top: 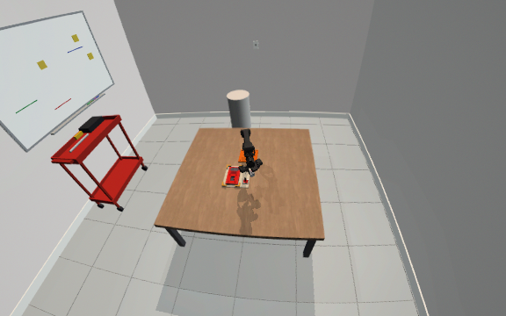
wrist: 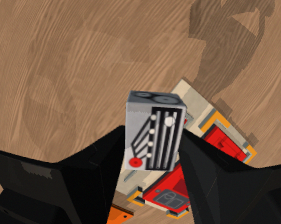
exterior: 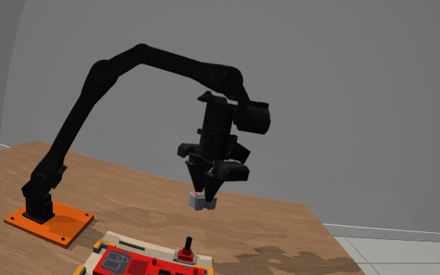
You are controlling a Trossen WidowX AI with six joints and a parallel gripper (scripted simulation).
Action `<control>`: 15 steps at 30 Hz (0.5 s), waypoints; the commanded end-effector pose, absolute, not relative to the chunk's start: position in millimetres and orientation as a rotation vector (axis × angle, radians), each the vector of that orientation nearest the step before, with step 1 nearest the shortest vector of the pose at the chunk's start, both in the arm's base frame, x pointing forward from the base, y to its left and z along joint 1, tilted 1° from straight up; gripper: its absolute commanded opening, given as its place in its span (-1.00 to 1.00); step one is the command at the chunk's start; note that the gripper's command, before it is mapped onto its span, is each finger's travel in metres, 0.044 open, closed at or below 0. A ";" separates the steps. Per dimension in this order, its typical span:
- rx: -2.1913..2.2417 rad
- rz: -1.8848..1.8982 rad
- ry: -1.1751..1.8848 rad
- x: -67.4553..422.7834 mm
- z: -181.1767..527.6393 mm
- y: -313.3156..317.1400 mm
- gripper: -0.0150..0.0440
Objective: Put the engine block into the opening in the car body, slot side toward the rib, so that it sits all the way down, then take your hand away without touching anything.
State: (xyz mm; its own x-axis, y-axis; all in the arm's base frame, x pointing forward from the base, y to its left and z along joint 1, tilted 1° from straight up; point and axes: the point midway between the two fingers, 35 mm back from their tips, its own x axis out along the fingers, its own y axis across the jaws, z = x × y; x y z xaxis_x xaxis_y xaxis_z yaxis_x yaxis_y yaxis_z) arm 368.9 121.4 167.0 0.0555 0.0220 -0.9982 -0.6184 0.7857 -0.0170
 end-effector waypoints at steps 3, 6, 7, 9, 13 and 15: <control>-0.336 0.352 1.482 370.0 164.2 110.1 -0.49; -0.254 0.272 1.495 371.1 162.3 104.9 -0.49; -0.226 0.246 1.499 371.4 161.6 103.1 -0.49; -0.171 0.193 1.505 372.0 160.3 99.6 -0.49; -0.061 0.086 1.514 373.2 157.7 92.7 -0.49; -0.006 0.032 1.516 373.7 156.3 89.2 -0.49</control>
